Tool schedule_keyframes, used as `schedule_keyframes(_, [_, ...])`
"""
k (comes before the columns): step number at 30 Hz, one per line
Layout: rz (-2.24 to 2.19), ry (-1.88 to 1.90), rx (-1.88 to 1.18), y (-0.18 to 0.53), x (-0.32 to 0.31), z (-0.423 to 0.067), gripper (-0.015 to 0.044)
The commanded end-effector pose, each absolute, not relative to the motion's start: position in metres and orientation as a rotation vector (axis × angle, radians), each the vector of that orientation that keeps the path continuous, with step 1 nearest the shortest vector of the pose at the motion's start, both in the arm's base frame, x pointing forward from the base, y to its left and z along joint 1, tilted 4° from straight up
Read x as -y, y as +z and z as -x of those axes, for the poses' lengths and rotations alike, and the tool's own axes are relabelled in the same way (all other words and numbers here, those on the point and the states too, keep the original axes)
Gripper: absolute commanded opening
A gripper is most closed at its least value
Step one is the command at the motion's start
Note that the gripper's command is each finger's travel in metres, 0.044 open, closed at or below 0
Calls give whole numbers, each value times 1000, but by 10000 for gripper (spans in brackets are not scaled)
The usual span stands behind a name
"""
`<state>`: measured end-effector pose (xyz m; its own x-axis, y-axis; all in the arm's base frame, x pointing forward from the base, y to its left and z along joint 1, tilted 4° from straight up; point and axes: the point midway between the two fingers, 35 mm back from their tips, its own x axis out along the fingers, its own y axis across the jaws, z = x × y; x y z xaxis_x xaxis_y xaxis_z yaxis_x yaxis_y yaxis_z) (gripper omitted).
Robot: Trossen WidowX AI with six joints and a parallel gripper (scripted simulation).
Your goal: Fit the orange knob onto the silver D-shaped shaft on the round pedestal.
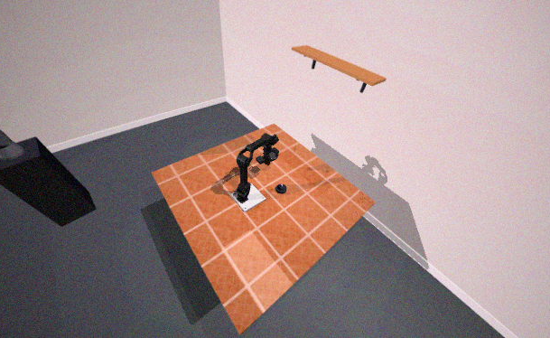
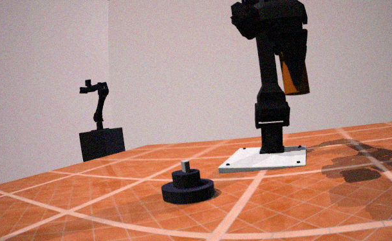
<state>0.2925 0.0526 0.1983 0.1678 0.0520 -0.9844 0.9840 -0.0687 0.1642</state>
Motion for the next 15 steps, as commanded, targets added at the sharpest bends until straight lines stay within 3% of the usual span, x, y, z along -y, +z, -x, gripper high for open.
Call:
schedule_keyframes(1, [-1400,-1053,-1039,206,-54,-288,0])
schedule_keyframes(15, [-1481,-871,-839,229,-57,-272,0])
